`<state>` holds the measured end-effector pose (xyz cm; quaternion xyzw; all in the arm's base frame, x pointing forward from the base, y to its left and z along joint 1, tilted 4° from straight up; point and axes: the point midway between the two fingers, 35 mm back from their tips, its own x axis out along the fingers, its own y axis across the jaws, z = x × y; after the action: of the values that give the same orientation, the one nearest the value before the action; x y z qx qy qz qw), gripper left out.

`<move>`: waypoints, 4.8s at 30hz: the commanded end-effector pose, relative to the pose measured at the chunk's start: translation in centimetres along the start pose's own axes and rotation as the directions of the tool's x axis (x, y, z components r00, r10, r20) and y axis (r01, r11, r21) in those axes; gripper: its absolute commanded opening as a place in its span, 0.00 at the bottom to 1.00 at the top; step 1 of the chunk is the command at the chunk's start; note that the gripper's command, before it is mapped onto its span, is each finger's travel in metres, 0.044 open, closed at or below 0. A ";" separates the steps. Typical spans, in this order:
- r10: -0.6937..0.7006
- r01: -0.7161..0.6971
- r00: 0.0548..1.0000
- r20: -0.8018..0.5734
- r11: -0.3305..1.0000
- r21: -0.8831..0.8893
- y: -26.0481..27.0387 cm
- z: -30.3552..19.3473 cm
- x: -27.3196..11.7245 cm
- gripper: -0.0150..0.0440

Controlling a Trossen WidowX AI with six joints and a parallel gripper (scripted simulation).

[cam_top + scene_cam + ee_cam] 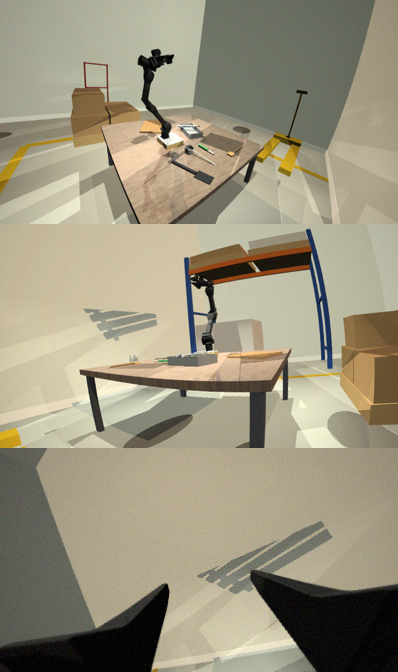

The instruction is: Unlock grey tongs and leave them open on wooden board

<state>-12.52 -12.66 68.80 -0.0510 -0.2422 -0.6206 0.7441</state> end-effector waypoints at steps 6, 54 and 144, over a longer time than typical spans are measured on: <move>0.045 -0.045 0.999 0.005 0.999 -0.019 2.6 -0.4 0.4 0.69; 0.707 -0.878 0.098 -0.701 0.392 0.273 48.1 -41.8 -13.1 0.69; 0.129 -0.457 -0.693 -0.709 0.681 0.572 41.6 -70.1 -37.5 0.43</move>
<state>43.49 4.05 0.73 0.3322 0.6100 -0.0140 0.7193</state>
